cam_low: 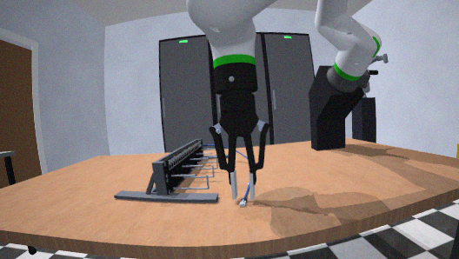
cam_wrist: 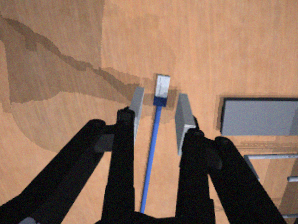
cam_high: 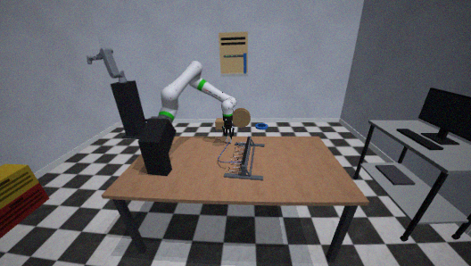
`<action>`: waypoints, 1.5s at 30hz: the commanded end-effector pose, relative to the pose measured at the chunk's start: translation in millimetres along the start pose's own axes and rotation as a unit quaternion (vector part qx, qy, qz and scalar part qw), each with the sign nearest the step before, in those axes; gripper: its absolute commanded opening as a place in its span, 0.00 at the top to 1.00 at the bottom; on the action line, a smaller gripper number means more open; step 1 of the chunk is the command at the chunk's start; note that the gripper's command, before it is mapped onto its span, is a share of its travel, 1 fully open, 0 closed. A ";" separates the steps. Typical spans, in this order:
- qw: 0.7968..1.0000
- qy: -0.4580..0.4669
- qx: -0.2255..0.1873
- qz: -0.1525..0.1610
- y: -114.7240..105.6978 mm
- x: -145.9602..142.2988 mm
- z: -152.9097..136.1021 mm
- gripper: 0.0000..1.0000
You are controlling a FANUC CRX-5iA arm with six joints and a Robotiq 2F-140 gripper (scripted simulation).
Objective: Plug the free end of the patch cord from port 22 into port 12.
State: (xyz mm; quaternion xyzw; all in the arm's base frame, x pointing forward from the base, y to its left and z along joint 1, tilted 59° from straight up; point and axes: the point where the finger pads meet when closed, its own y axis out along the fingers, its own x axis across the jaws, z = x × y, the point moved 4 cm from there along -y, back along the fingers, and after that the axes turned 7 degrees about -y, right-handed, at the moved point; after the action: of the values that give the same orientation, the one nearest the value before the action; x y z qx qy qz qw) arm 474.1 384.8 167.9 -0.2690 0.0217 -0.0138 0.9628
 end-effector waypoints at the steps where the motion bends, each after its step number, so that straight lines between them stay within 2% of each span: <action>1: 1.000 0.000 0.000 0.000 -0.2 0.2 0.0 0.78; 45: 1.000 0.000 0.000 0.000 9.5 0.2 0.0 0.78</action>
State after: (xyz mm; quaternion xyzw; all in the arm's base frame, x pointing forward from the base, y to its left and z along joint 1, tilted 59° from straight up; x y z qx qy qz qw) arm 474.3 392.7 163.1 -0.2690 0.0217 -0.0138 0.9628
